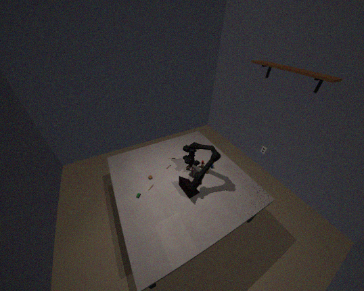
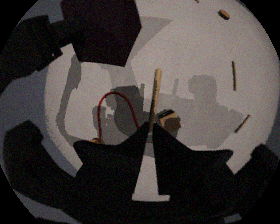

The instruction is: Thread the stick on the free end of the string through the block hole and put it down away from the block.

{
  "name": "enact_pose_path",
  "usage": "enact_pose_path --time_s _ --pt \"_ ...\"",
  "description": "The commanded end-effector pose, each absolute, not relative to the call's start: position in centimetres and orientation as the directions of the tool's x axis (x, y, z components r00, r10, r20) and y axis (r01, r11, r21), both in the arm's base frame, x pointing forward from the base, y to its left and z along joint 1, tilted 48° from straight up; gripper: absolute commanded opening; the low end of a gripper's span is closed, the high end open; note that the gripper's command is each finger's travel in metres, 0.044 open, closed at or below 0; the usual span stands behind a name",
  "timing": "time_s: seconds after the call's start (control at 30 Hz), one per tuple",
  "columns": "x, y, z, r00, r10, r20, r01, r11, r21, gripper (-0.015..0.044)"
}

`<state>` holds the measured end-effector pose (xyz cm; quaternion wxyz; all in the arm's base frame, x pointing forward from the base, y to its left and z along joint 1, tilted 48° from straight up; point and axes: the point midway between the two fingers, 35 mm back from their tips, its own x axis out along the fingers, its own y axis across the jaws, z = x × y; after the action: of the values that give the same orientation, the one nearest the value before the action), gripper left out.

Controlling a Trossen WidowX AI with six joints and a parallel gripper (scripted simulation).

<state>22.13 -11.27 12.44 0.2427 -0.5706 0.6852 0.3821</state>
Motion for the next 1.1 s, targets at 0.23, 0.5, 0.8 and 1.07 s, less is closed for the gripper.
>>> enact_pose_path --time_s 0.23,0.5,0.8,1.07 --pt "21.2 -12.0 13.5 -0.243 -0.578 -0.779 -0.944 -0.044 0.326 0.0" --pt "20.6 -12.6 14.2 -0.25 -0.57 -0.783 -0.92 -0.113 0.376 0.0" --pt "19.9 -13.1 14.9 -0.257 -0.56 -0.787 -0.884 -0.192 0.426 0.0" --pt "19.2 -13.5 15.6 -0.264 -0.552 -0.791 -0.846 -0.262 0.465 0.0"
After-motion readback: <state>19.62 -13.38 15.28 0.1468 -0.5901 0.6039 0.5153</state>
